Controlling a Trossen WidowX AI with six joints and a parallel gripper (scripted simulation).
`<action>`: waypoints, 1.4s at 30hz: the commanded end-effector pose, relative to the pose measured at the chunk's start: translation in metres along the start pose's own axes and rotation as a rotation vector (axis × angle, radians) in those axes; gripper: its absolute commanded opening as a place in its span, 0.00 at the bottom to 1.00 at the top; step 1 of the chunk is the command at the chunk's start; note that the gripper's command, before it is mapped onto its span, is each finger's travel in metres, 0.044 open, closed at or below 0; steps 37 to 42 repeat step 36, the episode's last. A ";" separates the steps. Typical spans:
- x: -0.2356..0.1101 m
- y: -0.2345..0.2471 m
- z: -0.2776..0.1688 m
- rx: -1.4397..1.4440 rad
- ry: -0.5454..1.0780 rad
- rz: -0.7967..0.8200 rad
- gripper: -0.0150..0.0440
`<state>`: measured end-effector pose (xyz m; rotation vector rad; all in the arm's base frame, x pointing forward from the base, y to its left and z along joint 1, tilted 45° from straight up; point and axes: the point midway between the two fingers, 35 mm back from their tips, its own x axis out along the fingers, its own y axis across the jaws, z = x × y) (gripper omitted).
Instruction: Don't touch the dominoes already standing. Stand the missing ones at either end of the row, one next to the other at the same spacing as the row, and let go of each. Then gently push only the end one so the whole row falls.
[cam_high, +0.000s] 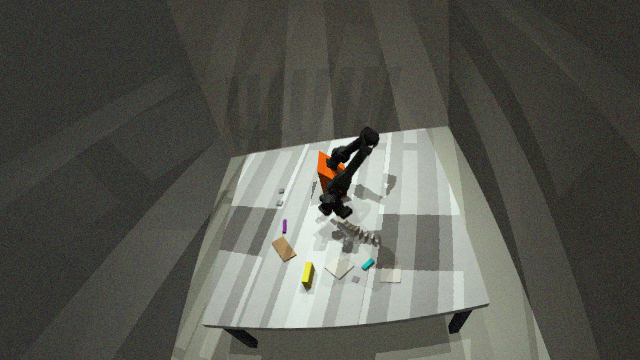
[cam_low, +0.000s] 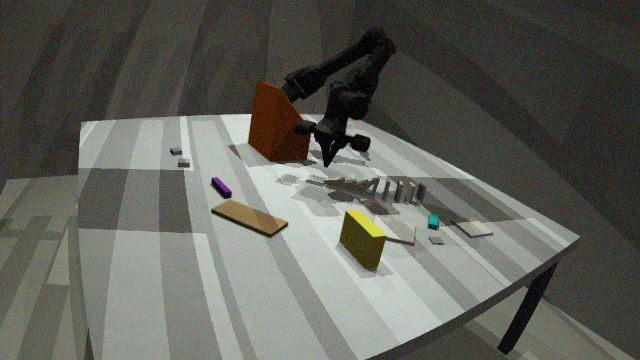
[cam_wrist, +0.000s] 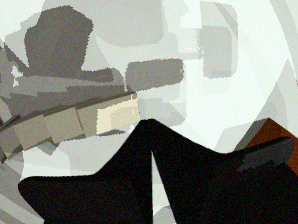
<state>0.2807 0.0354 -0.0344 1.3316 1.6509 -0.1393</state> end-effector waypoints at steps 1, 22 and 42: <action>-0.030 0.016 -0.001 -0.015 -0.007 0.025 0.25; -0.036 0.019 -0.002 -0.014 -0.005 0.031 0.25; -0.036 0.019 -0.002 -0.014 -0.005 0.031 0.25</action>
